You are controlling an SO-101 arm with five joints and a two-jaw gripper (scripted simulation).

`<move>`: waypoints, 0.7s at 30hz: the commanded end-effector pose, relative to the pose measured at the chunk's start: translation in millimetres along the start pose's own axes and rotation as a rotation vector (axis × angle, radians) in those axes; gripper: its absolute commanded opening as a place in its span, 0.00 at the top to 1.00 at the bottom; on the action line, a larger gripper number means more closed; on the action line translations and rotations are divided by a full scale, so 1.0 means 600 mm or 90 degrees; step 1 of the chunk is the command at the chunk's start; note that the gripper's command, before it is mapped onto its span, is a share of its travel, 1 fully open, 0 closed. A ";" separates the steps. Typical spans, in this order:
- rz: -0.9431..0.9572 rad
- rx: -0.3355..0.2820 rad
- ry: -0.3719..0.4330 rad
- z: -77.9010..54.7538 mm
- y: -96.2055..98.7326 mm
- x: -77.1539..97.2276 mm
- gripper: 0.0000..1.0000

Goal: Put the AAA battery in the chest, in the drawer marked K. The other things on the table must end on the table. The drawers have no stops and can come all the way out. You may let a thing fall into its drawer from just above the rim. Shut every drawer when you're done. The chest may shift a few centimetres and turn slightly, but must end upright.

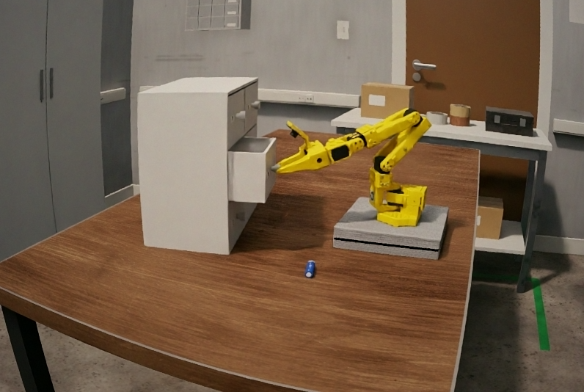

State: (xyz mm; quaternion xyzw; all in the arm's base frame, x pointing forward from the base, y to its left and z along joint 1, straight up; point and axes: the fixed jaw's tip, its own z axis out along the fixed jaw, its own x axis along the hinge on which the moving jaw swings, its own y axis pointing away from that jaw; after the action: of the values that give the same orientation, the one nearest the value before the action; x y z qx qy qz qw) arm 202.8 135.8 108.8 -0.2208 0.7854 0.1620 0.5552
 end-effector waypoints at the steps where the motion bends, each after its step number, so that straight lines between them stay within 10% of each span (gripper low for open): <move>1: 0.004 0.005 0.011 0.000 -0.004 0.010 0.87; 21: 0.004 0.005 0.011 0.000 -0.004 0.010 1.00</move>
State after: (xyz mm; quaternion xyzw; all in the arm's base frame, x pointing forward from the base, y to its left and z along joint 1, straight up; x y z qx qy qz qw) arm 204.2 133.8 108.6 -0.2170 0.7866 0.1592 0.5558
